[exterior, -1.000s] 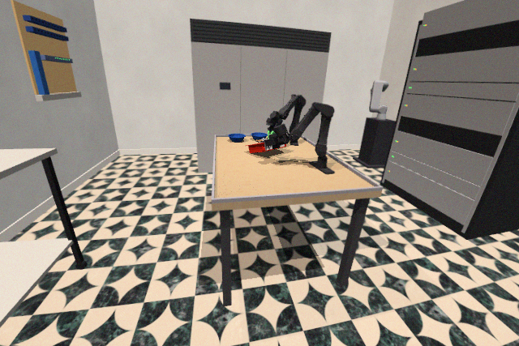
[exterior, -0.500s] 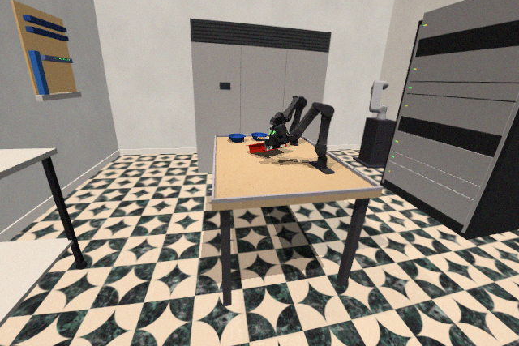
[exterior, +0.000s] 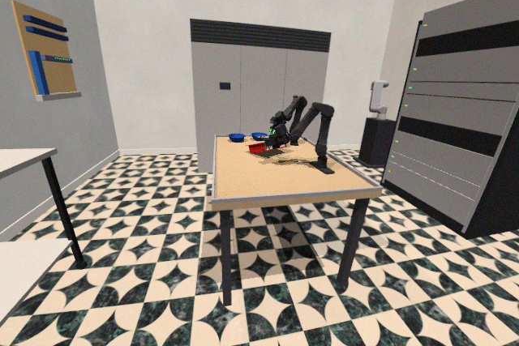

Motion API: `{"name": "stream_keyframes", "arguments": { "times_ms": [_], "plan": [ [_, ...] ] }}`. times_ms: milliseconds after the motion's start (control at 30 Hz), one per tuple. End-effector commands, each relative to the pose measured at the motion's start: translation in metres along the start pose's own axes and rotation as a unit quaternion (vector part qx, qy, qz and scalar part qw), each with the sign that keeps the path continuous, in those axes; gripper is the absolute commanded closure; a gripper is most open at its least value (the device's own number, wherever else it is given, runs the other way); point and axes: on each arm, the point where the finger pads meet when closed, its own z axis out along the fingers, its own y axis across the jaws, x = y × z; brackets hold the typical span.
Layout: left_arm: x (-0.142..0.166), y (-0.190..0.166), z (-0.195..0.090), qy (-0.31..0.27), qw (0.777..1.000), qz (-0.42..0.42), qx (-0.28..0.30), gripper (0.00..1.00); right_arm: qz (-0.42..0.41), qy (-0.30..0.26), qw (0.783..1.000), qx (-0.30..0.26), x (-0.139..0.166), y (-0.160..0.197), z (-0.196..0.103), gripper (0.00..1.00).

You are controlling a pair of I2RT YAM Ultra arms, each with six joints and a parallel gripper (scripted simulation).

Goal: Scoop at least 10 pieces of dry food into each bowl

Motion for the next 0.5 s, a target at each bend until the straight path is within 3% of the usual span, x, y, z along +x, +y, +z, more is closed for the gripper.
{"name": "stream_keyframes", "arguments": {
  "times_ms": [0,467],
  "plan": [
    [-0.010,-0.043,-0.006,-0.014,0.997,0.053,0.049,1.00,0.011,-0.044,0.999,0.003,-0.036,0.003,-0.020,1.00],
    [-0.010,-0.043,-0.006,-0.014,0.997,0.053,0.049,1.00,0.016,-0.060,0.998,0.012,-0.052,-0.006,-0.030,1.00]
  ]
}}
